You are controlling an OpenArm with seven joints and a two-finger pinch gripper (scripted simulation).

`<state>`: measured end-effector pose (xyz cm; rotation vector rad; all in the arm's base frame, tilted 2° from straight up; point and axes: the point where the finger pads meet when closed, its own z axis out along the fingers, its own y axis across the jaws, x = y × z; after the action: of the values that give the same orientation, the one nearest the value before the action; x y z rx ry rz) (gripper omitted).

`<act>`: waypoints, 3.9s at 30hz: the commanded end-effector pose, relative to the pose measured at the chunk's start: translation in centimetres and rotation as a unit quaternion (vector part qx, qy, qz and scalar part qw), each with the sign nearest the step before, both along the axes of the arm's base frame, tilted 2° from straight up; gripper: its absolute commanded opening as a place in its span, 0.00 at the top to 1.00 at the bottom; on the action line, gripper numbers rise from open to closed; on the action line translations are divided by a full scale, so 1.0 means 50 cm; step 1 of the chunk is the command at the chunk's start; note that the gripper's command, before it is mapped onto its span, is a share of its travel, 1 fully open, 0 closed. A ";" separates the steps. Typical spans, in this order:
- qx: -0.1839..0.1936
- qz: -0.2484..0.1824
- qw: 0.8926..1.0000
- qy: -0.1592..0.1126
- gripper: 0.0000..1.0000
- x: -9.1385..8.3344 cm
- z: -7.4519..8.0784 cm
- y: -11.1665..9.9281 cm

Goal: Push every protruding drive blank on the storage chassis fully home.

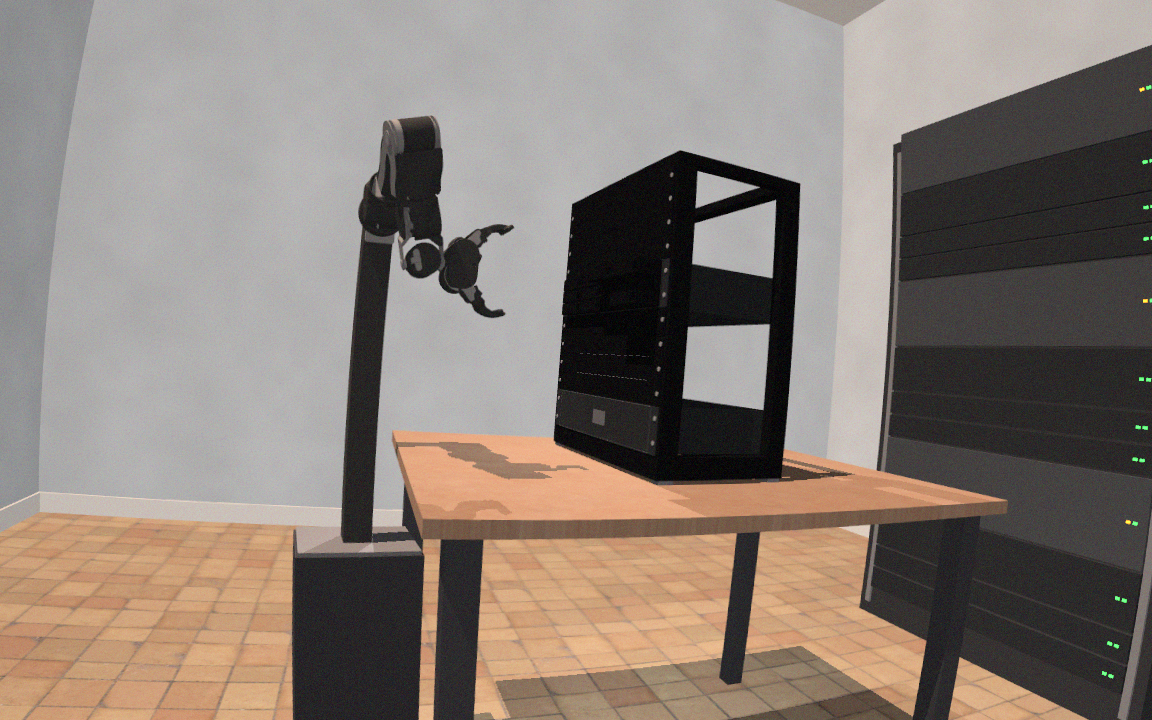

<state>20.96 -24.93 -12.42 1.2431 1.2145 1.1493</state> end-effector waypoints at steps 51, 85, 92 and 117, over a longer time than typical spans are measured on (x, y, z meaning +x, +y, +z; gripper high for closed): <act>-0.001 -0.003 1.000 -0.001 0.00 0.181 0.023 -0.065; 0.000 -0.002 1.000 -0.002 0.00 0.333 0.043 -0.114; 0.000 -0.002 1.000 -0.002 0.00 0.333 0.043 -0.114; 0.000 -0.002 1.000 -0.002 0.00 0.333 0.043 -0.114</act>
<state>37.54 -30.71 -10.35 1.2419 1.2076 1.1457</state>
